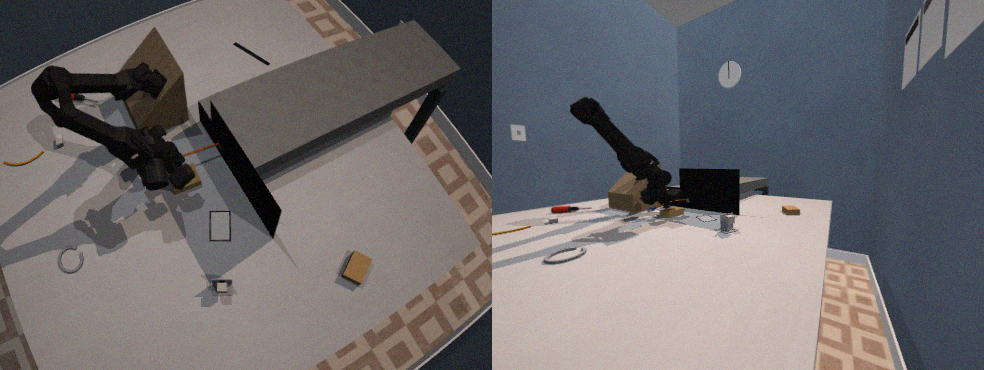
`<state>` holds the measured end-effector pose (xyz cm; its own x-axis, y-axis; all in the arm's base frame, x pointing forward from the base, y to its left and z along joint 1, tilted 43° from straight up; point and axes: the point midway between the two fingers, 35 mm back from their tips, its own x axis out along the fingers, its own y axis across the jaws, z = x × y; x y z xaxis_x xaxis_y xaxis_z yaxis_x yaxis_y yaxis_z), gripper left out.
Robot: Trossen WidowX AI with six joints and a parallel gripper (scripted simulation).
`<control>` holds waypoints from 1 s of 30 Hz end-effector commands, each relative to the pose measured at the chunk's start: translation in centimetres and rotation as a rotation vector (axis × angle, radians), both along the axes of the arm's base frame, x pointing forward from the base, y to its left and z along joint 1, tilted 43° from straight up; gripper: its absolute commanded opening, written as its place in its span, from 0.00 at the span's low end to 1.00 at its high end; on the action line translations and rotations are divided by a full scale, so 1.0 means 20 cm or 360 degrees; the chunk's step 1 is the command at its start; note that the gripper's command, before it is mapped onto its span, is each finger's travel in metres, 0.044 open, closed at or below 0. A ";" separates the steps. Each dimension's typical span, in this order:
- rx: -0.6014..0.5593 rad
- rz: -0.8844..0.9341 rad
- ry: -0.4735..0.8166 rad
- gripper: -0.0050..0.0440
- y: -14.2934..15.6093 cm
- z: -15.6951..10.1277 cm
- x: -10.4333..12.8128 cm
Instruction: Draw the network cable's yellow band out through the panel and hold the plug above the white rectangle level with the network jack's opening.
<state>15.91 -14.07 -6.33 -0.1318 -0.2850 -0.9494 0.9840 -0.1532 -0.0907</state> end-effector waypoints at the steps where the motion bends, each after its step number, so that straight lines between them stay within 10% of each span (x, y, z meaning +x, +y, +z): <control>1: -0.0181 -0.0039 -0.0089 0.00 -0.18 0.16 0.06; 30: -0.0190 -0.0039 -0.0091 0.00 -0.41 0.38 0.01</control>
<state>14.73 -17.89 -2.75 -0.1455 -0.2582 -0.9551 0.9830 -0.1473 -0.1099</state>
